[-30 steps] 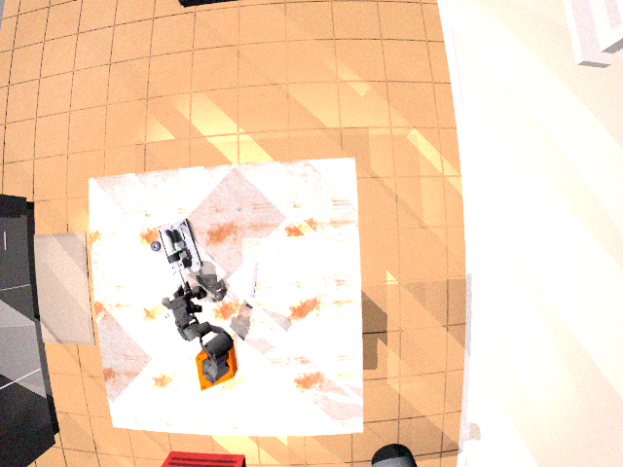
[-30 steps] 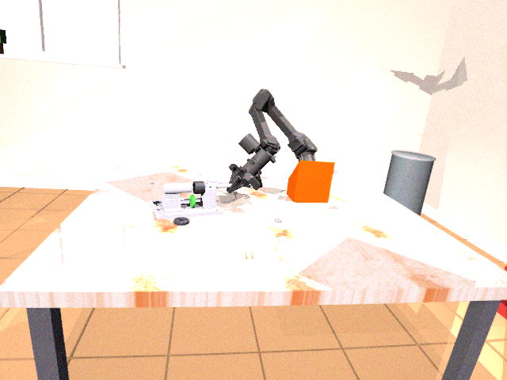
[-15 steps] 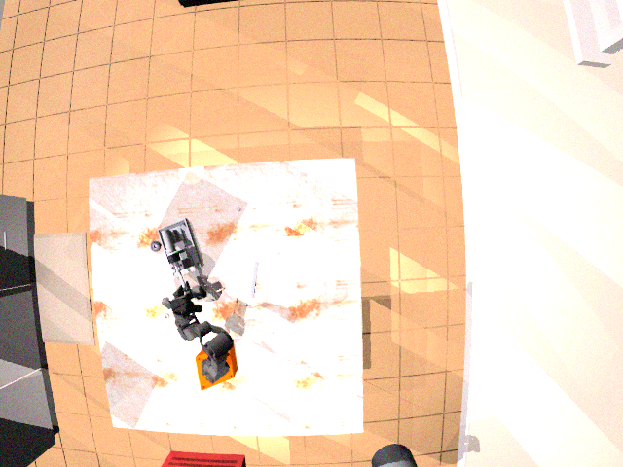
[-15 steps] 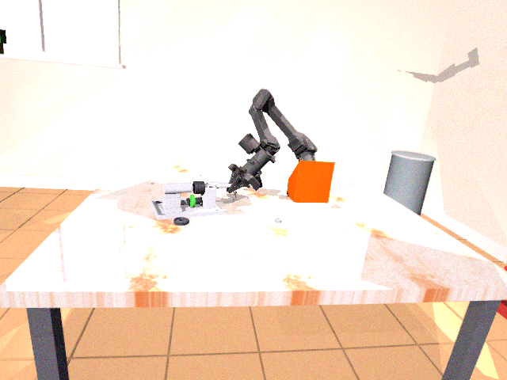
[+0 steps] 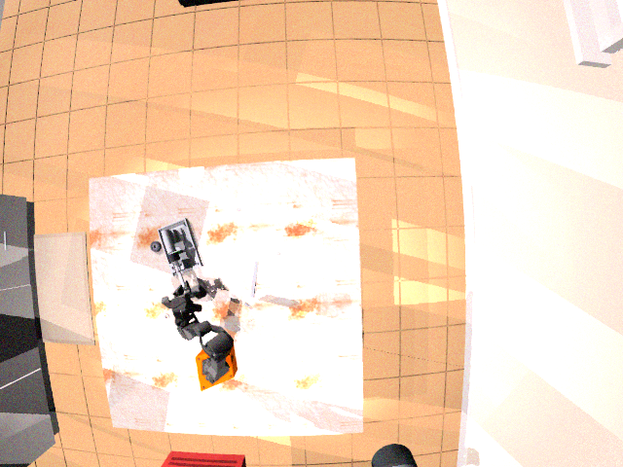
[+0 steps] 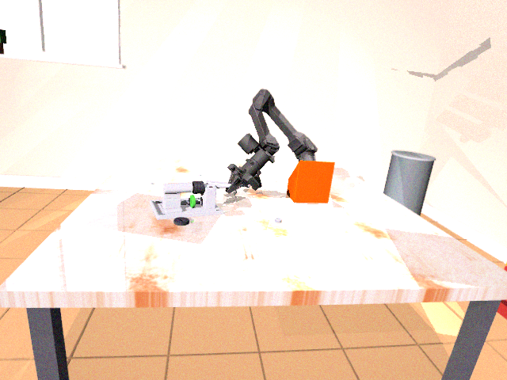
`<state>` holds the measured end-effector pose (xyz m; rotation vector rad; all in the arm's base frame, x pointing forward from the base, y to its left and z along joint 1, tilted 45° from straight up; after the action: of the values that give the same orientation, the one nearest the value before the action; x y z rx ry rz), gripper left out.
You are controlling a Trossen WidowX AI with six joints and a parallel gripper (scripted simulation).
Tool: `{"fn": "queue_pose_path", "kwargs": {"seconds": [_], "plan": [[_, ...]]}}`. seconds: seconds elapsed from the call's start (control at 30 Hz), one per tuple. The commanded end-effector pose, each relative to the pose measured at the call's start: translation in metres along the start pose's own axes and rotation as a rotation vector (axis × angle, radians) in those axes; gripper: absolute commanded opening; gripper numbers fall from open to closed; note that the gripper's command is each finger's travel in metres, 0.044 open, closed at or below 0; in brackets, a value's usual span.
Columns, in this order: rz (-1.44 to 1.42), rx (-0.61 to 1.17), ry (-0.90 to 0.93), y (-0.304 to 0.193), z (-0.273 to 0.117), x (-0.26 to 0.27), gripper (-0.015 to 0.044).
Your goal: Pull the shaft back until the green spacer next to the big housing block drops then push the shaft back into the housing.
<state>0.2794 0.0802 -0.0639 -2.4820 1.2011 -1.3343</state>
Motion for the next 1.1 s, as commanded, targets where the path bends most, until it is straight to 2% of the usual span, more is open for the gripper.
{"fn": "queue_pose_path", "kwargs": {"seconds": [0.0, 1.07], "plan": [[0.003, 0.004, 0.002, -0.0025, 0.0015, 0.0002, 0.0], [0.004, 0.004, 0.002, -0.0088, 0.0075, 0.0002, 0.0]]}}
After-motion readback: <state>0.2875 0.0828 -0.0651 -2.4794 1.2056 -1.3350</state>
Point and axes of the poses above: the point midway between the two fingers, 35 mm back from their tips, its own z axis out along the fingers, its own x axis across the jaws, y = z × x, the point moved 6 cm from there along -z, back along the fingers, and after that the axes turned 1 degree about z, right-handed, at the moved point
